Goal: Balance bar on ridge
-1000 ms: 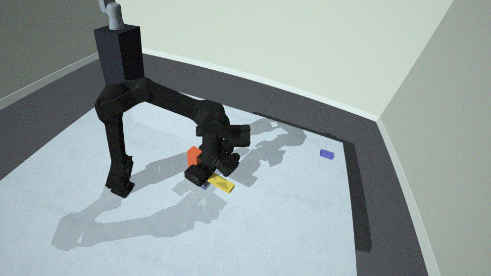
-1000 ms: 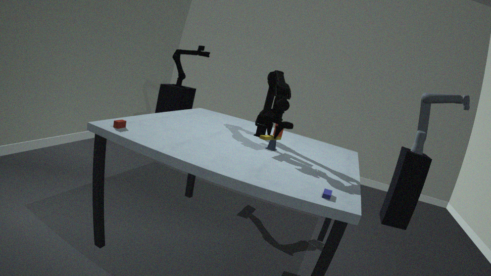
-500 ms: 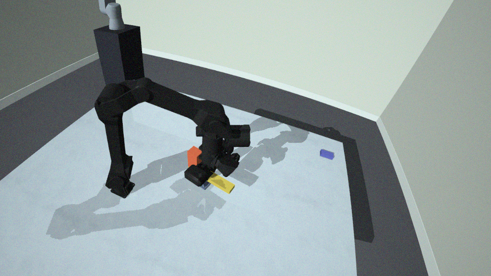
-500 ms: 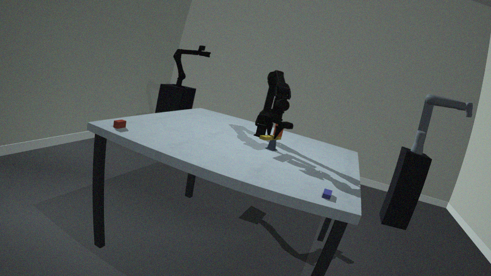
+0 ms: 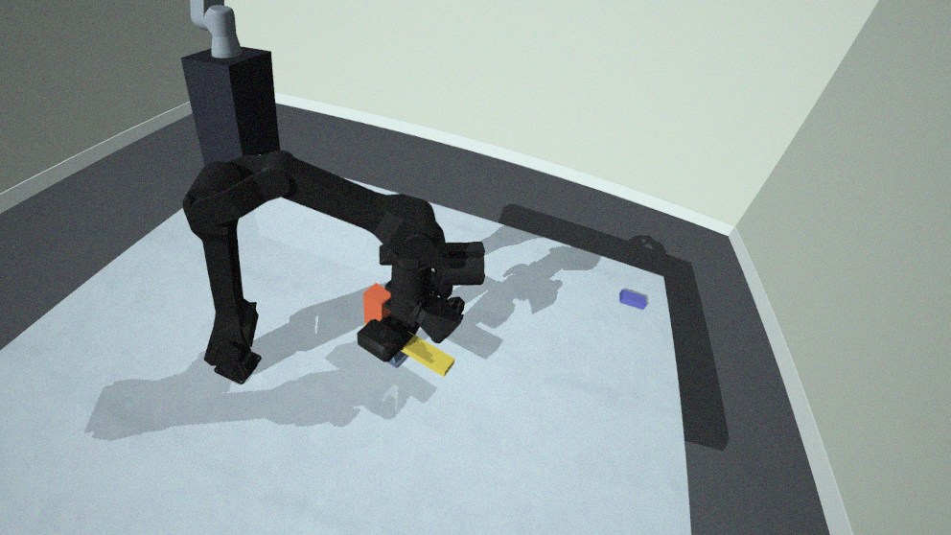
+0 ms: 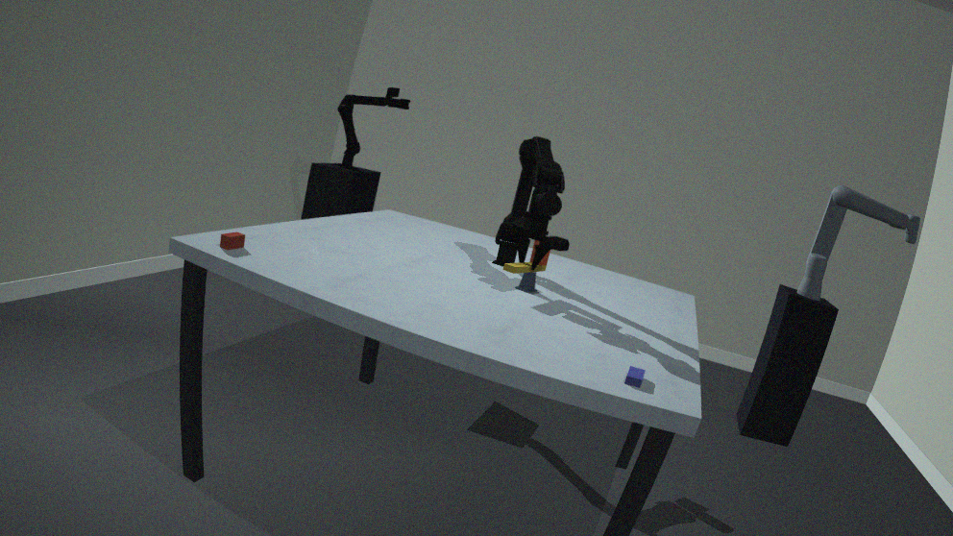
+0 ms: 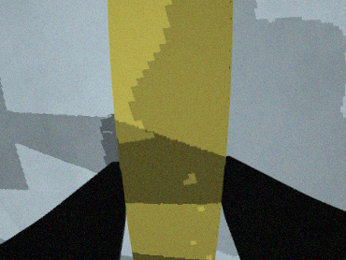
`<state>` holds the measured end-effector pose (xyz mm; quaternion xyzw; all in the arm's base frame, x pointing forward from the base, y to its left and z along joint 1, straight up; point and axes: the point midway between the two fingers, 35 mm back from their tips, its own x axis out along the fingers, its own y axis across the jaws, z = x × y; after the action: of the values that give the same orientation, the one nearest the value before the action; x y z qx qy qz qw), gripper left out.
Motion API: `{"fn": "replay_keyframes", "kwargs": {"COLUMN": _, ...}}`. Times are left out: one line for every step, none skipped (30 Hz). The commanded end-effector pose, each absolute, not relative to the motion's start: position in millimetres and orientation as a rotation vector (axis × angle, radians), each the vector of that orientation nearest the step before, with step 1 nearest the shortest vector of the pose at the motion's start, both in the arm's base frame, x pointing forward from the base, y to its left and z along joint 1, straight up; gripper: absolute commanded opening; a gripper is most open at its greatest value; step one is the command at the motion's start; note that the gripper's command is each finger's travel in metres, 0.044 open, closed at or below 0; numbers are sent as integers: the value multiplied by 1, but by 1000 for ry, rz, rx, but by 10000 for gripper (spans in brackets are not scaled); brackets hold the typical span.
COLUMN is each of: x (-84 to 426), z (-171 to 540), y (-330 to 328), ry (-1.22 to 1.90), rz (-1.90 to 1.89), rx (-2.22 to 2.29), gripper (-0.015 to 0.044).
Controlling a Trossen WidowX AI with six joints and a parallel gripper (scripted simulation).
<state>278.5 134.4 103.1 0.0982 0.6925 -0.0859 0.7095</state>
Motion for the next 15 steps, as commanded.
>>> {"fn": "replay_keyframes", "kwargs": {"x": 279, "z": 101, "y": 134, "ry": 1537, "rz": -195, "rx": 219, "gripper": 0}}
{"fn": "replay_keyframes", "kwargs": {"x": 279, "z": 100, "y": 134, "ry": 1537, "rz": -195, "rx": 219, "gripper": 0}}
{"fn": "replay_keyframes", "kwargs": {"x": 279, "z": 100, "y": 134, "ry": 1537, "rz": -195, "rx": 219, "gripper": 0}}
{"fn": "replay_keyframes", "kwargs": {"x": 279, "z": 100, "y": 134, "ry": 1537, "rz": -195, "rx": 219, "gripper": 0}}
{"fn": "replay_keyframes", "kwargs": {"x": 279, "z": 100, "y": 134, "ry": 1537, "rz": -195, "rx": 219, "gripper": 0}}
{"fn": "replay_keyframes", "kwargs": {"x": 279, "z": 100, "y": 134, "ry": 1537, "rz": -195, "rx": 219, "gripper": 0}}
{"fn": "replay_keyframes", "kwargs": {"x": 279, "z": 100, "y": 134, "ry": 1537, "rz": -195, "rx": 219, "gripper": 0}}
{"fn": "replay_keyframes", "kwargs": {"x": 279, "z": 100, "y": 134, "ry": 1537, "rz": -195, "rx": 219, "gripper": 0}}
{"fn": "replay_keyframes", "kwargs": {"x": 279, "z": 101, "y": 134, "ry": 1537, "rz": -195, "rx": 219, "gripper": 0}}
{"fn": "replay_keyframes", "kwargs": {"x": 279, "z": 101, "y": 134, "ry": 1537, "rz": -195, "rx": 219, "gripper": 0}}
{"fn": "replay_keyframes", "kwargs": {"x": 279, "z": 102, "y": 134, "ry": 1537, "rz": -195, "rx": 219, "gripper": 0}}
{"fn": "replay_keyframes", "kwargs": {"x": 279, "z": 102, "y": 134, "ry": 1537, "rz": -195, "rx": 219, "gripper": 0}}
{"fn": "replay_keyframes", "kwargs": {"x": 279, "z": 103, "y": 134, "ry": 1537, "rz": -195, "rx": 219, "gripper": 0}}
{"fn": "replay_keyframes", "kwargs": {"x": 279, "z": 103, "y": 134, "ry": 1537, "rz": -195, "rx": 219, "gripper": 0}}
{"fn": "replay_keyframes", "kwargs": {"x": 279, "z": 103, "y": 134, "ry": 1537, "rz": -195, "rx": 219, "gripper": 0}}
